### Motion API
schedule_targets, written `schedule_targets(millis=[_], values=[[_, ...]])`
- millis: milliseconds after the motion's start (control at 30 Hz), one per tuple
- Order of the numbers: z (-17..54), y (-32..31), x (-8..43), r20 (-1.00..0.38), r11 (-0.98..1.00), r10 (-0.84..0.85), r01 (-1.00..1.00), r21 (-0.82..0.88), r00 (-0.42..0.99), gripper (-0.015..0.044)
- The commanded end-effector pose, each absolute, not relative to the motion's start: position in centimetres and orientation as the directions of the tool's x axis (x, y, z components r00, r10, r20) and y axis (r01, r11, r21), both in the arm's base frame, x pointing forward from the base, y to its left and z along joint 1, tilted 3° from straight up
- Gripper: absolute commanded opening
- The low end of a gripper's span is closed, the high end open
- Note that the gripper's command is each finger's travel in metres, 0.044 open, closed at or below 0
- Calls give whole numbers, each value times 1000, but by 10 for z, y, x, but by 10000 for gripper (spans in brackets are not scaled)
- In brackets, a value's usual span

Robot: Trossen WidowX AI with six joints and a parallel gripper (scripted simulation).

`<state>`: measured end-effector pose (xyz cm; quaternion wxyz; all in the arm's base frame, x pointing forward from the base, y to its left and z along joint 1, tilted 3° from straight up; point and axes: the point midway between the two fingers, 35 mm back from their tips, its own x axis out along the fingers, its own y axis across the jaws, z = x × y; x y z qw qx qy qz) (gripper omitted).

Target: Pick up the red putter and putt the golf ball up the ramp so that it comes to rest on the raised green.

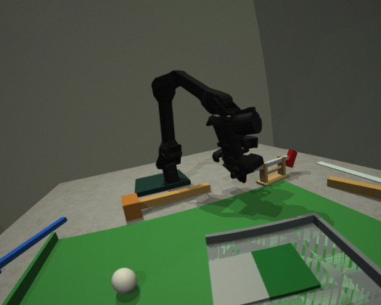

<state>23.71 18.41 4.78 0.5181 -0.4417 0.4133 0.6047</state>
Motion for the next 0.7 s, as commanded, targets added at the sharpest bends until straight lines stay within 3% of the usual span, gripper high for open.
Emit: schedule_targets(millis=[0, 467, 667], values=[[66, 187, 242, -960, -124, 273, -992, 28, -61, 0], [140, 185, 242, -960, -124, 273, -992, 30, -63, 0], [135, 181, 244, -964, -98, 260, -994, 38, -62, 0]])
